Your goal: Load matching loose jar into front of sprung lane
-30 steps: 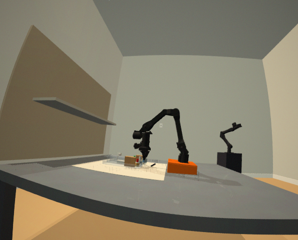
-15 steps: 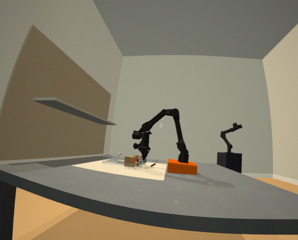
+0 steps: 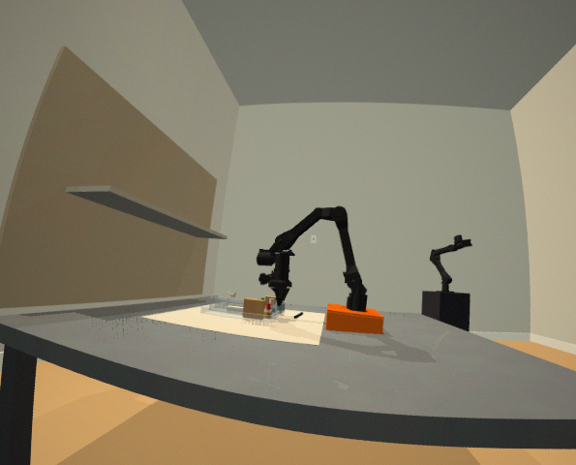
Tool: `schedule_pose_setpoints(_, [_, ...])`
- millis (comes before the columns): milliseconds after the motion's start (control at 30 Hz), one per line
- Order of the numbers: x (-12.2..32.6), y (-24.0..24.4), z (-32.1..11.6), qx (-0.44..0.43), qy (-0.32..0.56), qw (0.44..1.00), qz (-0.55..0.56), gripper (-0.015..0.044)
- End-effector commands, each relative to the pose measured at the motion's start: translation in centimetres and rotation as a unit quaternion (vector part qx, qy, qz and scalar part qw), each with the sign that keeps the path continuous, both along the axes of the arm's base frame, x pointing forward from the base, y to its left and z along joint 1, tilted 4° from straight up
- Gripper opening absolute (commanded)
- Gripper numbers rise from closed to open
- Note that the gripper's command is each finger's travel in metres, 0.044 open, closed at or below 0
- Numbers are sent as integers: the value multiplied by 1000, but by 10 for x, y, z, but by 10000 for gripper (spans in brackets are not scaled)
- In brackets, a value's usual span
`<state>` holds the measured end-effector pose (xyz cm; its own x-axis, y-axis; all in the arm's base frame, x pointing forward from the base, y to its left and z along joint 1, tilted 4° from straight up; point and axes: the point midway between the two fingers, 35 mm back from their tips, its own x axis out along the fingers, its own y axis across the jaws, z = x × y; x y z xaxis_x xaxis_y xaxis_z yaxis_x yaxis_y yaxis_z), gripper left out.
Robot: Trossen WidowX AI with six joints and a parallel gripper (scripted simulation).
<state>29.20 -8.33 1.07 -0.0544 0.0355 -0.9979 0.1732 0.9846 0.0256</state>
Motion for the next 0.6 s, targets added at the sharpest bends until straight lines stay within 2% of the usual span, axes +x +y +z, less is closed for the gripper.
schedule_pose_setpoints(0, [10, -2, 3, -4, -13, 1000, 0, 0])
schedule_pose_setpoints(567, [16, -3, 3, -5, -13, 1000, 0, 0])
